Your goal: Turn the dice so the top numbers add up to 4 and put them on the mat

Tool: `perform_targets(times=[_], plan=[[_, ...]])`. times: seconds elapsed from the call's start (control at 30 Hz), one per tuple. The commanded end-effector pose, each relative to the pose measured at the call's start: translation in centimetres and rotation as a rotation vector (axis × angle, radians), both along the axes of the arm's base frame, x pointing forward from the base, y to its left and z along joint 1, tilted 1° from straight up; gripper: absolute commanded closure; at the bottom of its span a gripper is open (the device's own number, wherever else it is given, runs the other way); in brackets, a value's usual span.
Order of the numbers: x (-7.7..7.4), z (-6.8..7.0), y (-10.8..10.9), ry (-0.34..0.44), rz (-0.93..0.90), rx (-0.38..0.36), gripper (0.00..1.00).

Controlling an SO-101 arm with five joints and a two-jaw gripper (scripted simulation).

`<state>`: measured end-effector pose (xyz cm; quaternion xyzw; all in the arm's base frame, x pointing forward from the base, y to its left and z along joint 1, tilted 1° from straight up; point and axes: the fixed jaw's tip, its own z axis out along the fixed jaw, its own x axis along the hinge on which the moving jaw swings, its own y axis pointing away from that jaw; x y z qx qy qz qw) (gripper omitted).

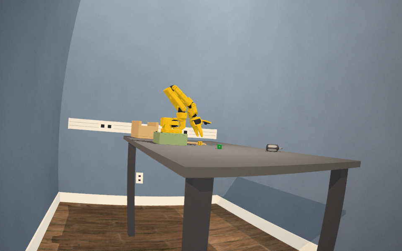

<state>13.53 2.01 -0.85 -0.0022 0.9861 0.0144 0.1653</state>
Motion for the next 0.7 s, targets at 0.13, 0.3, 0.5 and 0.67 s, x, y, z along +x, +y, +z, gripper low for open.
perform_targets(times=[0.13, 0.3, 0.5, 0.67], plan=[[-0.95, -0.36, 0.06, 0.048, -0.002, 0.000, 0.72], [-0.95, -0.36, 0.06, 0.048, -0.002, 0.000, 0.72], [-0.95, -0.36, 0.06, 0.048, -0.002, 0.000, 0.72], [-0.95, -0.36, 0.06, 0.048, -0.002, 0.000, 0.72]])
